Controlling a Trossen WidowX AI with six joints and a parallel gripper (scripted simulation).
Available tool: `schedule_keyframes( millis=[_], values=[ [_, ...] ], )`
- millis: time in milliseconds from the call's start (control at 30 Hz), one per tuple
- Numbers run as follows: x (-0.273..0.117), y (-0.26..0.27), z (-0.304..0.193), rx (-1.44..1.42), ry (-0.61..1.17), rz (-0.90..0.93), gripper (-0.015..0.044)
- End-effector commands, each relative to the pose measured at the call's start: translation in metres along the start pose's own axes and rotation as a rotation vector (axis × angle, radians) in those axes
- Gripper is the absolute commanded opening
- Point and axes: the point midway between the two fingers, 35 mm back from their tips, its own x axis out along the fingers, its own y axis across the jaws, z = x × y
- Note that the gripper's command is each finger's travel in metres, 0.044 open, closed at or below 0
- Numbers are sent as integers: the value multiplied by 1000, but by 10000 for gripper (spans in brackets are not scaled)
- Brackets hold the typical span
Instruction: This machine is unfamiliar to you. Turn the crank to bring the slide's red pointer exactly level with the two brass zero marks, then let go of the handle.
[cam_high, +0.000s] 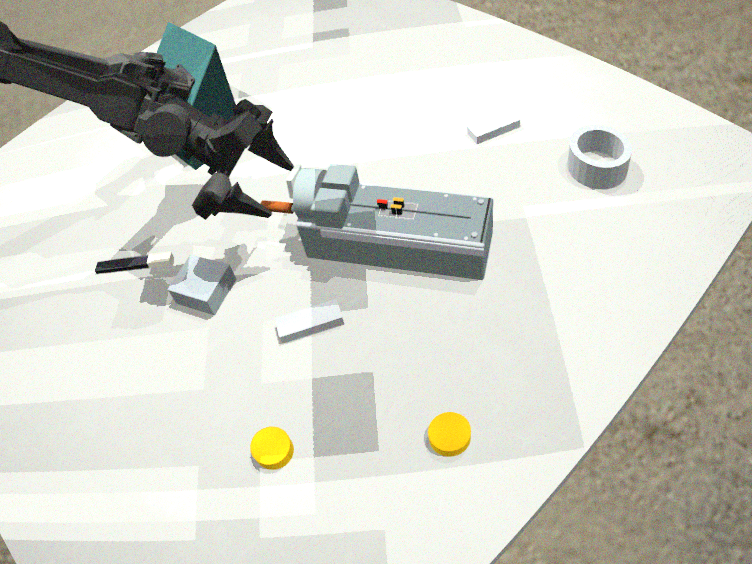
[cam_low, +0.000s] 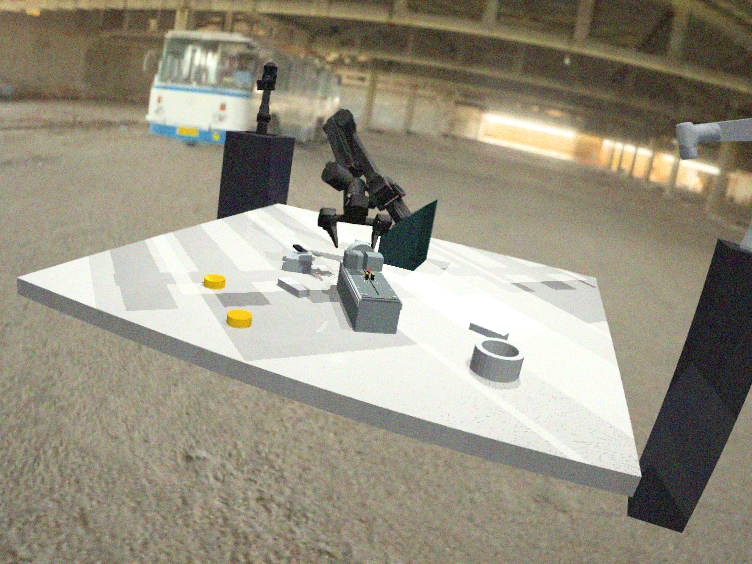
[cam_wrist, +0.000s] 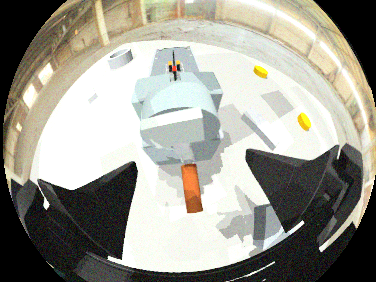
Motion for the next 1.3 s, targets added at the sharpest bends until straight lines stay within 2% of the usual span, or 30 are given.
schedule_keyframes(
  millis=[0,1133,1267],
  values=[
    [6,2,-5,-6,2,6,440],
    [42,2,-44,-8,4,4,440],
    [42,2,-44,-8,4,4,335]
  ],
)
